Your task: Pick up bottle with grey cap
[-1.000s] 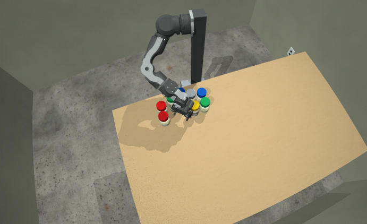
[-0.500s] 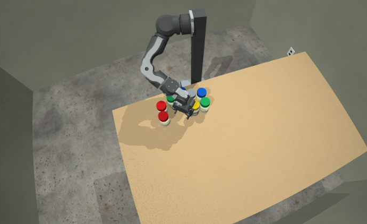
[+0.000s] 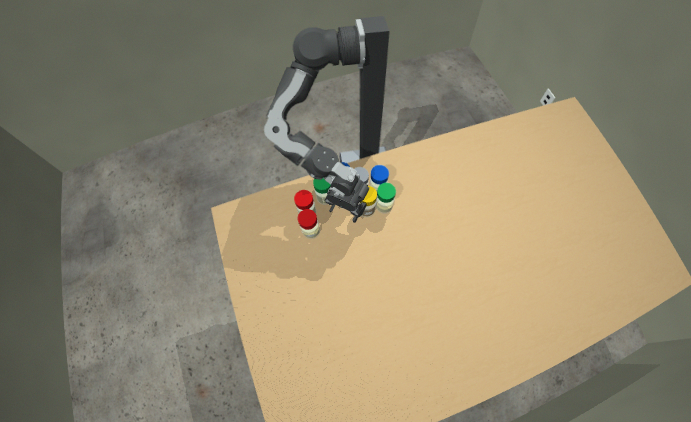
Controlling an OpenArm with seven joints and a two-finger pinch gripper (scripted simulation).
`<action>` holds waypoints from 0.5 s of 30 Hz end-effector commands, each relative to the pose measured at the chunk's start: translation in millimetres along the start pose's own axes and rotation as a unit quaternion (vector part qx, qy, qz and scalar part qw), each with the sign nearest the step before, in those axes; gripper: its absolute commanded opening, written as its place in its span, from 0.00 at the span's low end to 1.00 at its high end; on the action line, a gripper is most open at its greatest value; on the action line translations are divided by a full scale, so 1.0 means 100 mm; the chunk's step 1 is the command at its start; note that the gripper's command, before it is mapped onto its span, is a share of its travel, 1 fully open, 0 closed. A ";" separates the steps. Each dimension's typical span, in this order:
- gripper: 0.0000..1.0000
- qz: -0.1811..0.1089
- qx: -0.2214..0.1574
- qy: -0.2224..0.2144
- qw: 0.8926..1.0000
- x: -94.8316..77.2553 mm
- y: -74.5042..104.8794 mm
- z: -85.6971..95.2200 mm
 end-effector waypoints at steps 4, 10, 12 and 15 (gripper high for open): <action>0.45 0.018 0.008 0.003 1.000 0.10 -0.03 -0.03; 0.45 0.009 0.004 0.002 1.000 0.09 -0.02 -0.03; 0.45 0.013 0.005 0.002 1.000 0.13 -0.02 -0.04; 0.45 0.019 0.006 0.003 1.000 0.19 -0.03 -0.05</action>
Point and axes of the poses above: the point where the finger pads meet when closed, its own y axis back along the fingers, its own z axis across the jaws, x = y × z, the point moved 2 cm from there along y, back along the fingers, and after that the axes turned 10 degrees about -y, right-handed, at the moved point
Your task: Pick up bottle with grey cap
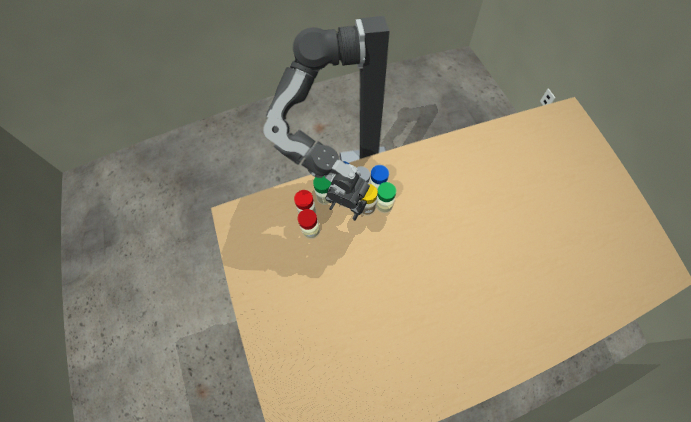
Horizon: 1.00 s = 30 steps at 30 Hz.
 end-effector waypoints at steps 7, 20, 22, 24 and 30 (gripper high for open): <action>0.45 0.027 0.005 0.005 1.000 0.18 -0.04 -0.03; 0.45 0.032 0.004 0.007 0.999 0.31 -0.04 -0.06; 0.45 0.032 0.004 0.007 0.999 0.31 -0.04 -0.06; 0.45 0.032 0.004 0.007 0.999 0.31 -0.04 -0.06; 0.45 0.021 0.002 0.004 1.000 0.29 -0.02 -0.07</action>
Point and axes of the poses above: the point where the finger pads meet when closed, its own y axis back along the fingers, its own z axis across the jaws, x = y × z, the point moved 2 cm from there along y, back along the fingers, and after that the axes turned 10 degrees about -y, right-handed, at the moved point
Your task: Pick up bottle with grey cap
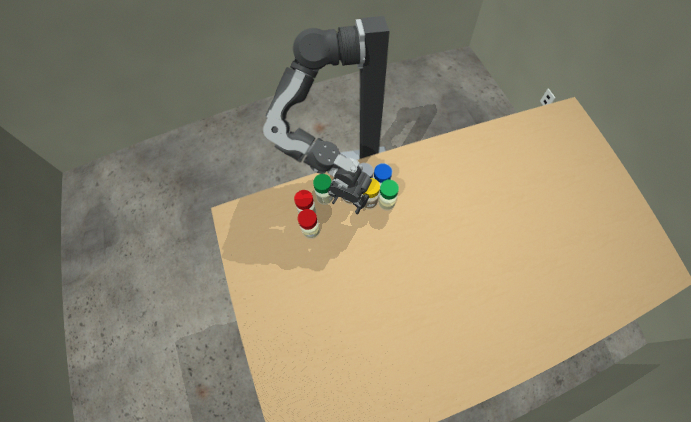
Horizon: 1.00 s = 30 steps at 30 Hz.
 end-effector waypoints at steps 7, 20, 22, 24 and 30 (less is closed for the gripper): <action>0.45 0.029 0.002 0.006 1.000 0.24 -0.04 -0.03; 0.45 0.023 0.001 0.005 1.000 0.32 -0.03 -0.04; 0.45 0.026 0.002 0.006 1.000 0.37 -0.04 -0.05; 0.45 0.028 0.003 0.006 1.000 0.39 -0.04 -0.05; 0.45 0.028 0.003 0.006 1.000 0.39 -0.04 -0.05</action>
Point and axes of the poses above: the point where the finger pads meet when closed, its own y axis back along the fingers, its own z axis across the jaws, x = y × z, the point moved 2 cm from there along y, back along the fingers, and after that the axes turned 10 degrees about -y, right-handed, at the moved point
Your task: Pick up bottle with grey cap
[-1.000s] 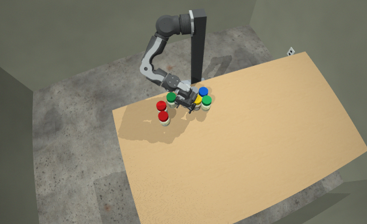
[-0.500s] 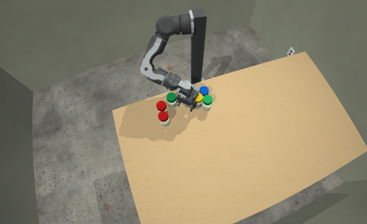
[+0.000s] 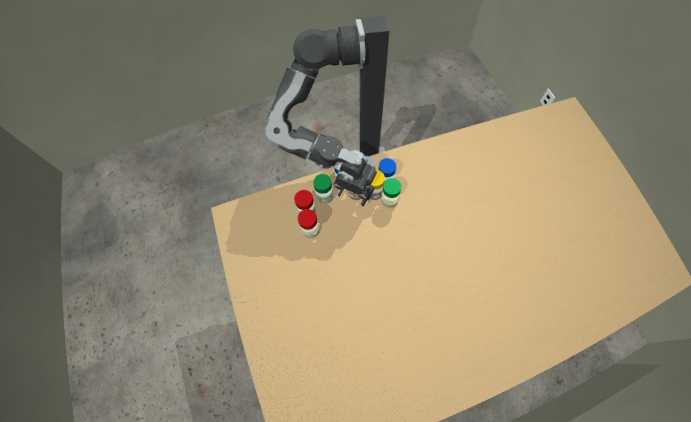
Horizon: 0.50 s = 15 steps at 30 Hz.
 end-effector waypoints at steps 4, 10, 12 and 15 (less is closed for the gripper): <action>0.45 0.005 0.003 0.002 1.000 0.09 -0.01 -0.02; 0.45 0.012 0.009 0.003 1.000 0.23 -0.02 -0.05; 0.45 0.012 0.009 0.003 1.000 0.23 -0.02 -0.05; 0.45 0.012 0.009 0.003 1.000 0.23 -0.02 -0.05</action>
Point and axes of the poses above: the point where the finger pads meet when closed, its own y axis back along the fingers, its own z axis across the jaws, x = y × z, the point moved 2 cm from there along y, back along the fingers, and after that the axes turned 10 degrees about -y, right-handed, at the moved point
